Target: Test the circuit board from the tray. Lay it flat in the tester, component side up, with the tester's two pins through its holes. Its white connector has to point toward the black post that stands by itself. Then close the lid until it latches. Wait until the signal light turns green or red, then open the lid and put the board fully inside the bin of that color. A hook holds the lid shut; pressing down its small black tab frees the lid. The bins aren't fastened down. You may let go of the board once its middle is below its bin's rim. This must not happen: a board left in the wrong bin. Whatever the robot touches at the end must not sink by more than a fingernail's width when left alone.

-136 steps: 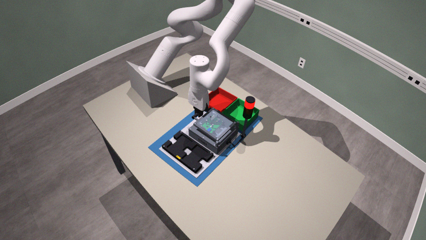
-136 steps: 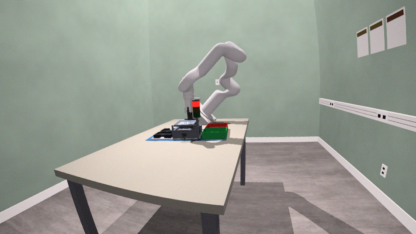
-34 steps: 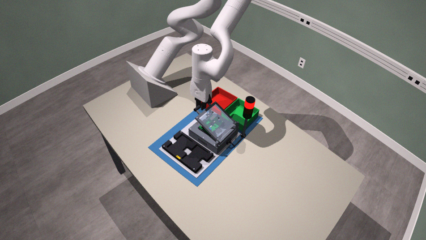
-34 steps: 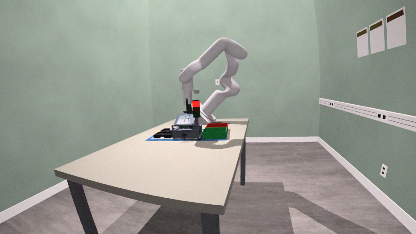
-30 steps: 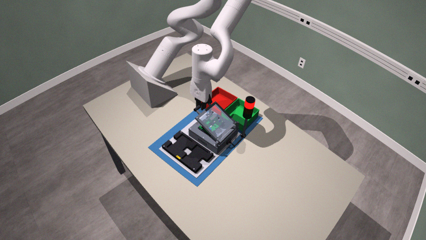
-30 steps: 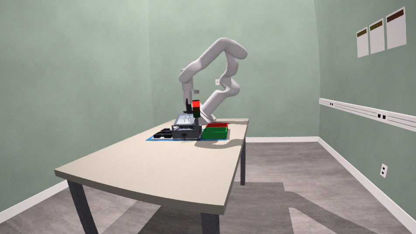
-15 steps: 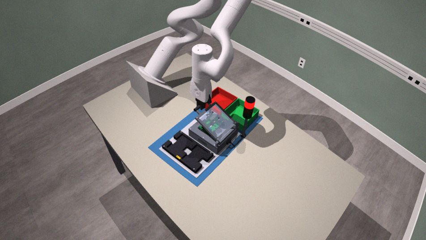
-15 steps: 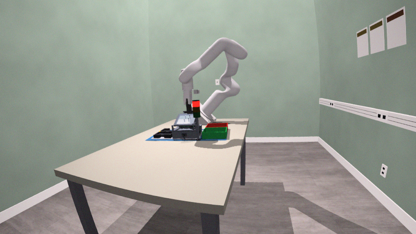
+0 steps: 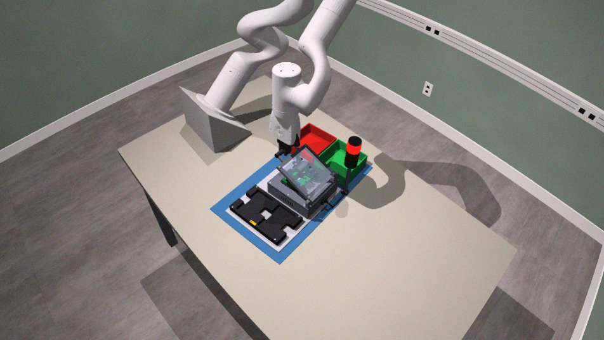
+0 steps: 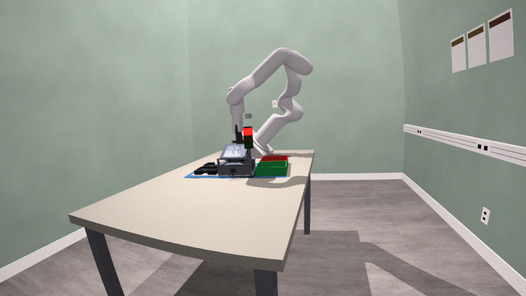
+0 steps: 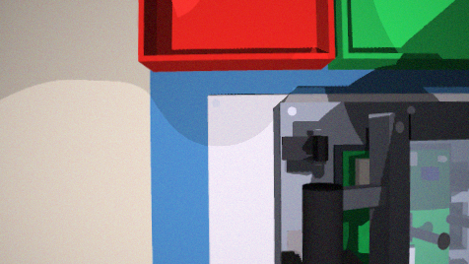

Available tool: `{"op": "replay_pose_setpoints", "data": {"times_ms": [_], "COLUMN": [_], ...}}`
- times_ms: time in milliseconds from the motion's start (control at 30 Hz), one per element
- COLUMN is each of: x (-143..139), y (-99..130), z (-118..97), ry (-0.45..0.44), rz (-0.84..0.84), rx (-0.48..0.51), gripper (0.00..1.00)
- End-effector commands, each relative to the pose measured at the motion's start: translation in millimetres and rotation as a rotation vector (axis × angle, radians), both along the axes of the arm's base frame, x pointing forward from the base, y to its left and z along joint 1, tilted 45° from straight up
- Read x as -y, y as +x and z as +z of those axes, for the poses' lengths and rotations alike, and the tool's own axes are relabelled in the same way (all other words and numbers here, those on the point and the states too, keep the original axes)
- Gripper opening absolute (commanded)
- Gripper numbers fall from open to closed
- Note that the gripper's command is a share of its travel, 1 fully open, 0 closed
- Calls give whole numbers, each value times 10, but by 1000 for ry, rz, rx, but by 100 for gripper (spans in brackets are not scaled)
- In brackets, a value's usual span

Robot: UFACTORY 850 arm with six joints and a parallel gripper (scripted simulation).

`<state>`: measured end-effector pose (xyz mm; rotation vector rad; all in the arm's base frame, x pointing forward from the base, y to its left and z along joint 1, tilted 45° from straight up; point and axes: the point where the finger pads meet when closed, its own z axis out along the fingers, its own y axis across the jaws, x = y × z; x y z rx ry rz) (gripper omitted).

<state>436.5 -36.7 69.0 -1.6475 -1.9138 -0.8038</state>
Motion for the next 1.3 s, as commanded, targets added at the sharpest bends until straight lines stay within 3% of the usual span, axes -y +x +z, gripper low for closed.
{"op": "replay_pose_setpoints", "data": {"times_ms": [0, 800, 1267], "x": [6, 16, 196], "y": [6, 13, 145], "z": [4, 15, 226], "ry": [-1, -1, -1], "rz": [-1, -1, -1], "rx": [1, 1, 1], "gripper": [0, 0, 0]}}
